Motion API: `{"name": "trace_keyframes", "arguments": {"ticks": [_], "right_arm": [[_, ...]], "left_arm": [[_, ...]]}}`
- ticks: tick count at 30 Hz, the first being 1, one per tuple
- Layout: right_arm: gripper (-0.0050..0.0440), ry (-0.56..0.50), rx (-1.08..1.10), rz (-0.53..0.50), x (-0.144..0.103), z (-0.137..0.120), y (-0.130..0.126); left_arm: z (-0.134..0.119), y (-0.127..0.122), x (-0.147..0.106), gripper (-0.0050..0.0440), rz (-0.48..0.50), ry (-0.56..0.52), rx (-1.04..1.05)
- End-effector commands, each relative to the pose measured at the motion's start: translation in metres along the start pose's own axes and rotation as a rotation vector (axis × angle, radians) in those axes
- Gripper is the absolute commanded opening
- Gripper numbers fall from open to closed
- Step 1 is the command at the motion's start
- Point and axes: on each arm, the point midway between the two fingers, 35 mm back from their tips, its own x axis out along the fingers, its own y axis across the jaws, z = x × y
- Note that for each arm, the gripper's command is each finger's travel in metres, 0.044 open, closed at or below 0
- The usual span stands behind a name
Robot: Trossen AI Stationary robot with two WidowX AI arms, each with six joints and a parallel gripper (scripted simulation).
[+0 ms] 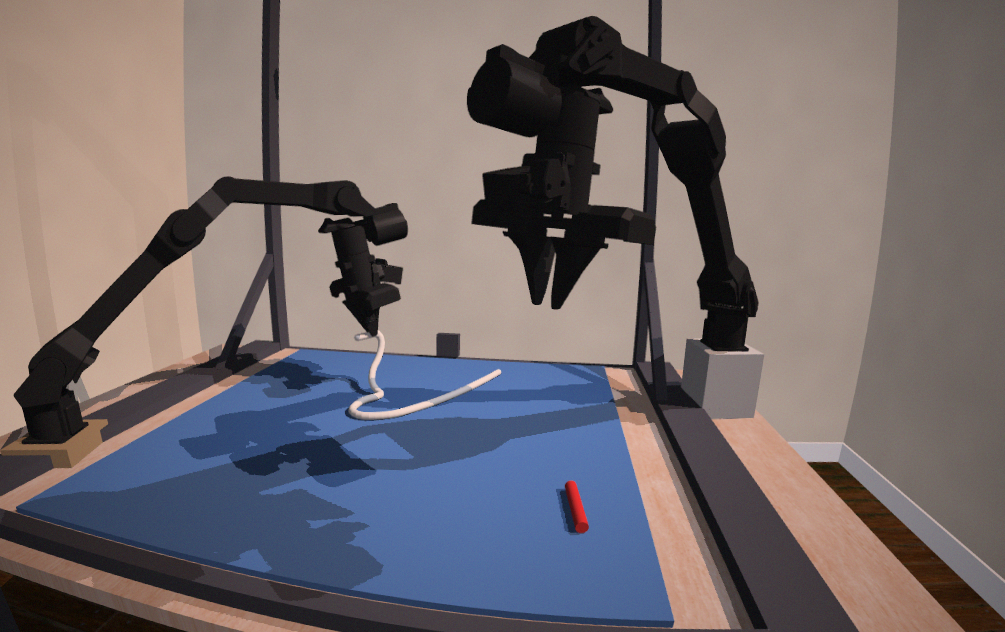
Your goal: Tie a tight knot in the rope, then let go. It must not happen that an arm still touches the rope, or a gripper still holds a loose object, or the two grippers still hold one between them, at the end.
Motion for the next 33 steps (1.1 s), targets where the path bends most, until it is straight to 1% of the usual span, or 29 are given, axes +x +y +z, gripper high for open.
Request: {"name": "trace_keyframes", "arguments": {"ticks": [1,5,10,16,21,27,31,33], "right_arm": [[0.0045,-0.029,0.003,-0.001,-0.008,0.006,0.0],[0.0045,-0.026,0.003,-0.001,-0.005,0.006,-0.004],[0.0045,-0.014,0.003,-0.001,0.006,0.005,-0.024],[0.0045,-0.012,0.003,-0.001,0.008,0.005,-0.028],[0.0045,-0.005,0.002,-0.002,0.019,0.004,-0.047],[0.0045,-0.002,0.002,-0.002,0.025,0.003,-0.056],[0.0045,-0.001,0.002,-0.003,0.034,0.002,-0.073],[0.0045,-0.001,0.002,-0.003,0.034,0.002,-0.073]], "left_arm": [[0.002,-0.001,-0.017,0.01,-0.009,-0.043,-0.006],[0.002,-0.001,-0.017,0.01,-0.009,-0.043,-0.006],[0.002,-0.001,-0.017,0.01,-0.009,-0.043,-0.006],[0.002,-0.001,-0.017,0.01,-0.009,-0.043,-0.006],[0.002,-0.001,-0.017,0.01,-0.009,-0.043,-0.006],[0.002,-0.001,-0.017,0.01,-0.009,-0.043,-0.006],[0.002,-0.001,-0.017,0.01,-0.009,-0.043,-0.006],[0.002,-0.001,-0.017,0.01,-0.009,-0.043,-0.006]]}}
